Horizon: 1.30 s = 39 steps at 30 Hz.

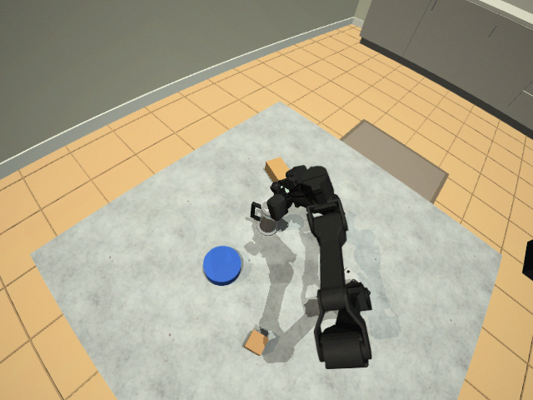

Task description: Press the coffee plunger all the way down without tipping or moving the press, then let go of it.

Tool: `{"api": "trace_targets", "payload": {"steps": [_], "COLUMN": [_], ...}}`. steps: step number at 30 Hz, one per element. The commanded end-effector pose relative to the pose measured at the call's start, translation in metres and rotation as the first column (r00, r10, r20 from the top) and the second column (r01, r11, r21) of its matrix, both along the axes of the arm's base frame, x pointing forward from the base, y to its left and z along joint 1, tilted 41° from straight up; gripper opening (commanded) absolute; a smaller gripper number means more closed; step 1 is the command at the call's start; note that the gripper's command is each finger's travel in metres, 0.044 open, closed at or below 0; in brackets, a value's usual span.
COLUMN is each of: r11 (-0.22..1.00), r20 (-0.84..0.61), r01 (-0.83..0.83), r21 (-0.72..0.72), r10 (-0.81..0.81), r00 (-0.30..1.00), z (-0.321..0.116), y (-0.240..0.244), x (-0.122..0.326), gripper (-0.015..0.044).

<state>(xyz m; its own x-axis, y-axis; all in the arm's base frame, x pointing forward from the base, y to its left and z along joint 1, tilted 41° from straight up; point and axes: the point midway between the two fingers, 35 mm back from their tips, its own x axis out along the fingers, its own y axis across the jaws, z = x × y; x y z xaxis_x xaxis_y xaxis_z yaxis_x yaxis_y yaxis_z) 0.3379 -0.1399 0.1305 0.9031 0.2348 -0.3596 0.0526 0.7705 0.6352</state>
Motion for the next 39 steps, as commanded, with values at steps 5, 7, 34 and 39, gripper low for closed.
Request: {"api": "trace_targets", "payload": {"steps": [5,7,34,39], "r11": [1.0,1.0,1.0,1.0], "r20": [-0.022,-0.022,-0.02,-0.019], "r01": [-0.004,-0.004,-0.003,-0.002], "r21": [0.01,0.01,0.011,0.013], "r10": [0.004,0.004,0.003,0.003], "r00": [1.0,1.0,1.0,1.0], "z": [-0.019,-0.021,-0.055,-0.06], "y": [0.012,0.014,0.042,0.048], "x": [0.002,0.003,0.011,0.013], "gripper": [0.0119,0.0119,0.0119,0.0119]}}
